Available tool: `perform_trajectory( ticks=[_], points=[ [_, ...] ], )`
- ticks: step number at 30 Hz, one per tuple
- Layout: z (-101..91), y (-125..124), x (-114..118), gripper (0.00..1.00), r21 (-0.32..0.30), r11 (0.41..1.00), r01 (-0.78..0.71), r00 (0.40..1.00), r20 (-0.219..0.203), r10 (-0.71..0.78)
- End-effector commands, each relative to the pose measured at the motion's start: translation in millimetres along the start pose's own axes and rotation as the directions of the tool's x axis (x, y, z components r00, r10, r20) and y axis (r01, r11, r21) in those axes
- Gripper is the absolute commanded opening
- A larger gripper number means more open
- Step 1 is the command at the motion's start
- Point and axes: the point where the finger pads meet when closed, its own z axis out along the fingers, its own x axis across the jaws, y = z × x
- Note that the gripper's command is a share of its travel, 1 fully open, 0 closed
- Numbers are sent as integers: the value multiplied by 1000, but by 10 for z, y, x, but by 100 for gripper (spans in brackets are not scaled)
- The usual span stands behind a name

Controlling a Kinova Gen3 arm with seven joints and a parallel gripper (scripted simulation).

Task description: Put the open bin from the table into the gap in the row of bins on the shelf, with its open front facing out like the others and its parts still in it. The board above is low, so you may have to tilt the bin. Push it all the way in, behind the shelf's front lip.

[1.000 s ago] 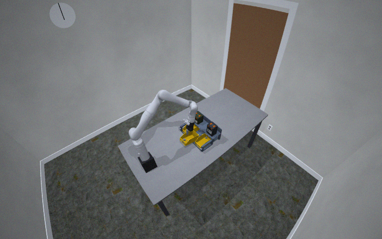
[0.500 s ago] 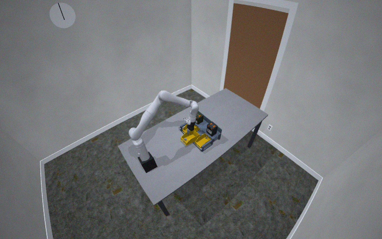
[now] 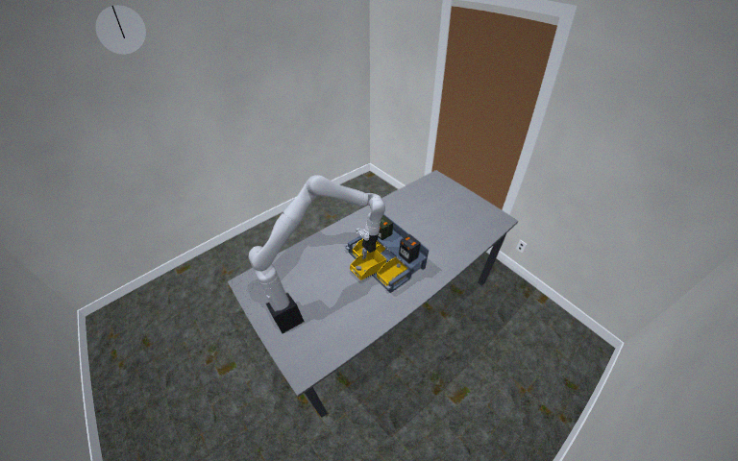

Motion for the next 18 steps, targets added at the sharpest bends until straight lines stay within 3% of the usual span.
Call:
perform_trajectory(
  ticks=[1,18],
  points=[
    [-15,15,-7,0,-3,1000,0,1000,1,0],
    [-18,35,-7,0,-3,1000,0,1000,1,0]
  ],
)
